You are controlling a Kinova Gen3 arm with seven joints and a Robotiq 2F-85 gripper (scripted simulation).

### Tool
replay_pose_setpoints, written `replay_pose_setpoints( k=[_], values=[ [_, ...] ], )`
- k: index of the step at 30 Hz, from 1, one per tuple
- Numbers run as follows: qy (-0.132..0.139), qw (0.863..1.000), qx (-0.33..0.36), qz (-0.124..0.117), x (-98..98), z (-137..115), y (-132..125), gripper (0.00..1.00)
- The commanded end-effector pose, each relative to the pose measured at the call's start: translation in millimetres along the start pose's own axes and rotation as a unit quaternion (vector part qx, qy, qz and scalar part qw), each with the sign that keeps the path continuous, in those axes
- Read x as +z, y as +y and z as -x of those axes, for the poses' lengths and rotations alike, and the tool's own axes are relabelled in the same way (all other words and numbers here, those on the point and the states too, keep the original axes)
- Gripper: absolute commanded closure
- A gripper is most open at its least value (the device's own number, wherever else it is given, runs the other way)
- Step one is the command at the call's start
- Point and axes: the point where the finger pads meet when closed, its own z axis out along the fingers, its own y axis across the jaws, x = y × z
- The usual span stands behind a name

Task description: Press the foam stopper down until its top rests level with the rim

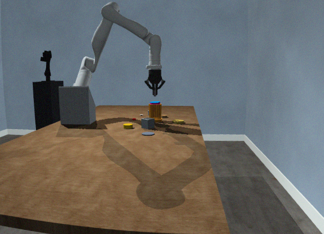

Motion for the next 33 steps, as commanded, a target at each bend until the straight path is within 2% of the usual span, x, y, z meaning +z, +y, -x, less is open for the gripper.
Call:
replay_pose_setpoints(
  k=[1, 11, 21, 33],
  values=[
    [0.000, 1.000, 0.000, 0.000, 2.0, 0.0, -0.1, 1.00],
    [0.000, 1.000, 0.000, 0.000, 6.8, 0.0, -0.1, 1.00],
    [0.000, 1.000, 0.000, 0.000, 31.2, 0.0, -0.1, 1.00],
    [0.000, 1.000, 0.000, 0.000, 32.4, 0.0, -0.1, 1.00]
  ],
)
